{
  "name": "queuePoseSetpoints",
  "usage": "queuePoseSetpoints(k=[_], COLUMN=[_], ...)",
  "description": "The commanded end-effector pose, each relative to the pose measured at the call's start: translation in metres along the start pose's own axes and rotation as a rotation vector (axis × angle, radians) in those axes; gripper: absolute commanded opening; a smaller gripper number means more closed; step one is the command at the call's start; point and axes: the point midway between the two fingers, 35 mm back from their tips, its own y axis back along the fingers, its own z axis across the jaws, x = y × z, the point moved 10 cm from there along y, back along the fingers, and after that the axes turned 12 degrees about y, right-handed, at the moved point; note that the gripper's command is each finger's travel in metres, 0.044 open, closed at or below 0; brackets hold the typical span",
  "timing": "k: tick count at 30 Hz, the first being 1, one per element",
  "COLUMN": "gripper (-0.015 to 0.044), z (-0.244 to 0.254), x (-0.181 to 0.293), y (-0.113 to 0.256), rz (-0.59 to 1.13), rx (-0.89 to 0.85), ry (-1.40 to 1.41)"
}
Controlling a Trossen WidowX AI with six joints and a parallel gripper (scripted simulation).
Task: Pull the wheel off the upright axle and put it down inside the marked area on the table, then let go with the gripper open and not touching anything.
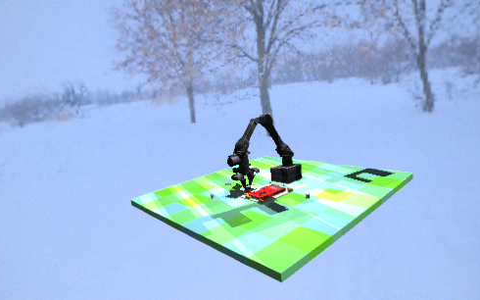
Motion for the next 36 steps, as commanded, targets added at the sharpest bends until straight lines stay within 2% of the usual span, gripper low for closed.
queuePoseSetpoints(k=[1,36], gripper=[0.0000,0.0000], z=[-0.003,-0.003], x=[0.001,0.001], y=[0.016,0.027], rz=[0.000,0.000], rx=[-0.008,-0.011], ry=[0.000,0.001])
